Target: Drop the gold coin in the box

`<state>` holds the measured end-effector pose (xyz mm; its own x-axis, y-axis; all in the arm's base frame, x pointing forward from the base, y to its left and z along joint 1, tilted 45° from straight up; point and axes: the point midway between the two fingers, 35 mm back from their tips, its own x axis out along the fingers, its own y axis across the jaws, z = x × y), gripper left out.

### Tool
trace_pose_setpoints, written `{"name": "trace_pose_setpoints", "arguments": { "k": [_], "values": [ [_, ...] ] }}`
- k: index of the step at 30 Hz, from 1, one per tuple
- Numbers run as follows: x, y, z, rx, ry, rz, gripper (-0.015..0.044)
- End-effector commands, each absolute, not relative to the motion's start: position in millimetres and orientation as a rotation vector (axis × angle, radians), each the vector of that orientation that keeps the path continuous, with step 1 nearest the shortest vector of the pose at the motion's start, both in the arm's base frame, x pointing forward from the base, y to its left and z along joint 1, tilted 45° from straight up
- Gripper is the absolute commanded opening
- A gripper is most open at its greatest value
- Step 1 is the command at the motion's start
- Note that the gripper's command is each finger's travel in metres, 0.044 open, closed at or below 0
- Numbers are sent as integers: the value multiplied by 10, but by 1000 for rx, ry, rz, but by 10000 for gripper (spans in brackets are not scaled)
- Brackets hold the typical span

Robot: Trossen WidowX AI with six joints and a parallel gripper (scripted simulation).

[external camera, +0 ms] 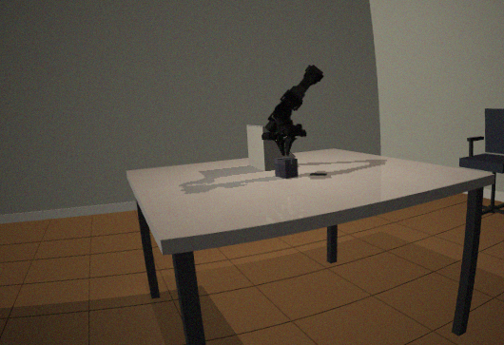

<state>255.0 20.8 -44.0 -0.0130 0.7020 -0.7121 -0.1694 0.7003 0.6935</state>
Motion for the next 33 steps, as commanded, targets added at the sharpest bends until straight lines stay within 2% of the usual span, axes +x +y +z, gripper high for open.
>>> {"name": "trace_pose_setpoints", "arguments": {
  "k": [1, 10, 21, 33],
  "values": [
    [2550, 204, -439, 473, 1427, 732, 157],
    [2550, 204, -439, 473, 1427, 732, 161],
    [2533, -92, -131, 481, 1432, 734, 440],
    [2516, -169, -40, 486, 1434, 737, 440]
  ]
}}
